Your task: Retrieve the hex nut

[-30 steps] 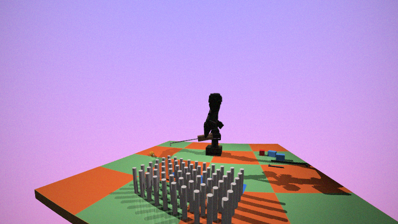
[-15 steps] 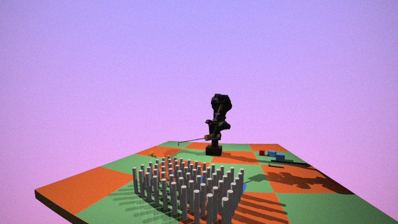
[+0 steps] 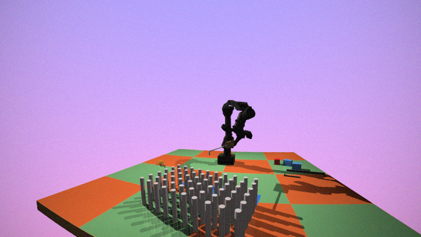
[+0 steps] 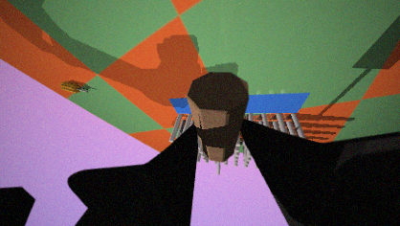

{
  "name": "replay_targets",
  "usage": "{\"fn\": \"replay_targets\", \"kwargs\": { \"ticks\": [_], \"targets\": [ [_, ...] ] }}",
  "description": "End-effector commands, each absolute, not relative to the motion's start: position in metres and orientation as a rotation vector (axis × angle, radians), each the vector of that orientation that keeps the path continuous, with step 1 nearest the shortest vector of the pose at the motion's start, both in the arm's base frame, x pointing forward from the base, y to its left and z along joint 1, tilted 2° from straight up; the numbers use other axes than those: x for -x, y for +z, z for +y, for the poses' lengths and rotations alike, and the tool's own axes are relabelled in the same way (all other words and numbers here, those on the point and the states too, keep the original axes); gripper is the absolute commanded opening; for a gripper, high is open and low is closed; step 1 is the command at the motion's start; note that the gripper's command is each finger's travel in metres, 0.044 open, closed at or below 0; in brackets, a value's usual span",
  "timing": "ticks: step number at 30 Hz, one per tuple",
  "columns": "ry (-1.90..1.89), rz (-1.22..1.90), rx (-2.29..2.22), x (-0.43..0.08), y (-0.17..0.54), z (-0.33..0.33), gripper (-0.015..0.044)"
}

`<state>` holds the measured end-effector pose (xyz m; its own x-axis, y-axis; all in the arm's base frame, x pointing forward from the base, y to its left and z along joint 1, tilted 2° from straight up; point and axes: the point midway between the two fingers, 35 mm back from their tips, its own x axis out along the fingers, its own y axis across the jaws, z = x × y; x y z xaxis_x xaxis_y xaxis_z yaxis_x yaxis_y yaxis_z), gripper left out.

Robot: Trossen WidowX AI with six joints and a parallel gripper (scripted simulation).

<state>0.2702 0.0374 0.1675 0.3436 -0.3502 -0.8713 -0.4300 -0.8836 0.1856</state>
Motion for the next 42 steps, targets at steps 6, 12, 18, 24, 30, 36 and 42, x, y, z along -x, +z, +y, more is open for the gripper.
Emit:
{"fn": "replay_targets", "kwargs": {
  "ticks": [6, 12, 18, 24, 30, 36, 42],
  "targets": [
    [1.635, 0.667, 2.609, -0.268, 0.166, 0.044, 0.0000],
    [1.635, 0.666, 2.609, -0.276, 0.136, 0.049, 0.0000],
    [1.634, 0.666, 2.610, -0.280, 0.100, 0.053, 0.0000],
    [1.632, 0.668, 2.609, -0.279, 0.064, 0.053, 0.0000],
    [1.632, 0.669, 2.609, -0.273, 0.029, 0.052, 0.0000],
    [1.631, 0.669, 2.609, -0.268, 0.011, 0.050, 0.0000],
    [1.631, 0.668, 2.609, -0.271, 0.011, 0.049, 0.0000]
  ]
}}
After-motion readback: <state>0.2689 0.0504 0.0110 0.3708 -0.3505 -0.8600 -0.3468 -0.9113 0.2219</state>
